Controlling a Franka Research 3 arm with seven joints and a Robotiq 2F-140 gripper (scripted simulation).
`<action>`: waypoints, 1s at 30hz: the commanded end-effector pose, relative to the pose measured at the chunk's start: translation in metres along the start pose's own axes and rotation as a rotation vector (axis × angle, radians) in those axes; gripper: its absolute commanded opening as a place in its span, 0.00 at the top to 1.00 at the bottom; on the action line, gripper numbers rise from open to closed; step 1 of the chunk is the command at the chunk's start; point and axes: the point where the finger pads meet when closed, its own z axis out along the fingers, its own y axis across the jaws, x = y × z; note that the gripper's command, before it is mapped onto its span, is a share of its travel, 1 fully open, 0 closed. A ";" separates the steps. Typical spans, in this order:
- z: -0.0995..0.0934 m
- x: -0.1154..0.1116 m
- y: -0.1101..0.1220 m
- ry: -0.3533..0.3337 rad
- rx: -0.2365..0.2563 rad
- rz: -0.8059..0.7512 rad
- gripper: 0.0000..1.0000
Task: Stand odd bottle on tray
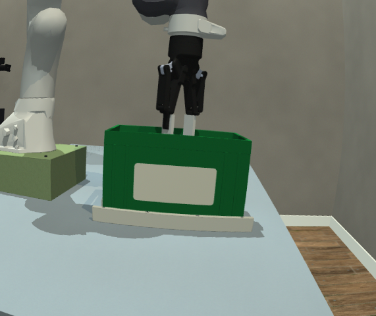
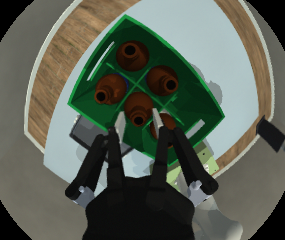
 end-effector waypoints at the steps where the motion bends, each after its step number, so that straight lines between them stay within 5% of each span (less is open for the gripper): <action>1: 0.001 0.000 0.000 -0.001 0.002 -0.006 0.56; 5: 0.001 0.000 0.000 -0.001 0.002 -0.006 0.56; 6: 0.001 0.000 0.000 -0.001 0.002 -0.006 0.90; 30: 0.001 0.000 0.000 -0.001 0.002 -0.006 0.90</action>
